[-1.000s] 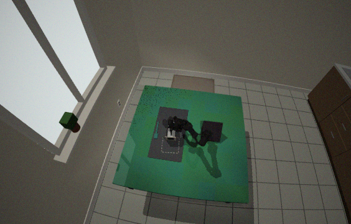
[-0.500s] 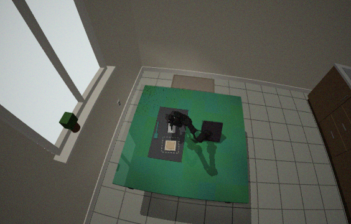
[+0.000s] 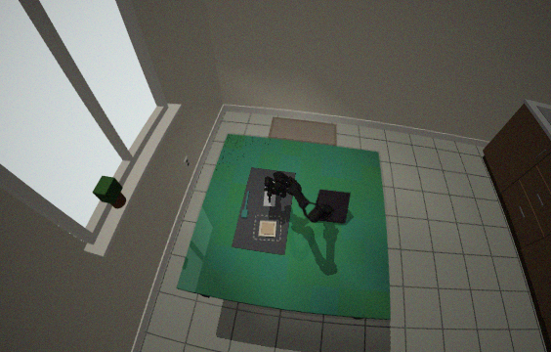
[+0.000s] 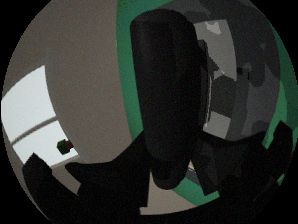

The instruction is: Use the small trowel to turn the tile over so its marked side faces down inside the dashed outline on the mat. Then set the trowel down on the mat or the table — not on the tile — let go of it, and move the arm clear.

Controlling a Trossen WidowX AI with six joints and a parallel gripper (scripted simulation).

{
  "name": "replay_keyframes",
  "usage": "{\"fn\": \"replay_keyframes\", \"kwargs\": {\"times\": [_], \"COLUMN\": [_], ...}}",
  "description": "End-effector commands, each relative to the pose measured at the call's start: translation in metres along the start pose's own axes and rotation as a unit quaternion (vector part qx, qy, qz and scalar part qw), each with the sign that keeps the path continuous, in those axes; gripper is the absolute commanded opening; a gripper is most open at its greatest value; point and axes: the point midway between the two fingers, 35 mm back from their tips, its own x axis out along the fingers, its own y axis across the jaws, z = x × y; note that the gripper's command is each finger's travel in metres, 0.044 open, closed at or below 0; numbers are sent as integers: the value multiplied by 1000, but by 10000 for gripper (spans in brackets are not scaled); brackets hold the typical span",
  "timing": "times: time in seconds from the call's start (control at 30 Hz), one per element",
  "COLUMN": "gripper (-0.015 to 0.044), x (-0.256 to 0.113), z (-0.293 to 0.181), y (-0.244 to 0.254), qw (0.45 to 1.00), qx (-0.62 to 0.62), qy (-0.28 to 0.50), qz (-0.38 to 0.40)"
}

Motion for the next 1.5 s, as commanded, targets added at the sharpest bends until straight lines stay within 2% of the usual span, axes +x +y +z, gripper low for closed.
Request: {"fn": "replay_keyframes", "kwargs": {"times": [0.0,0.97,1.47], "gripper": [0,0,0], "x": [0,0,23], "z": [0,1,62], "y": [2,1,-1], "qw": [1000,1000,969], "qx": [-5,2,198], "qy": [1,-2,-140], "qz": [2,0,-37]}}
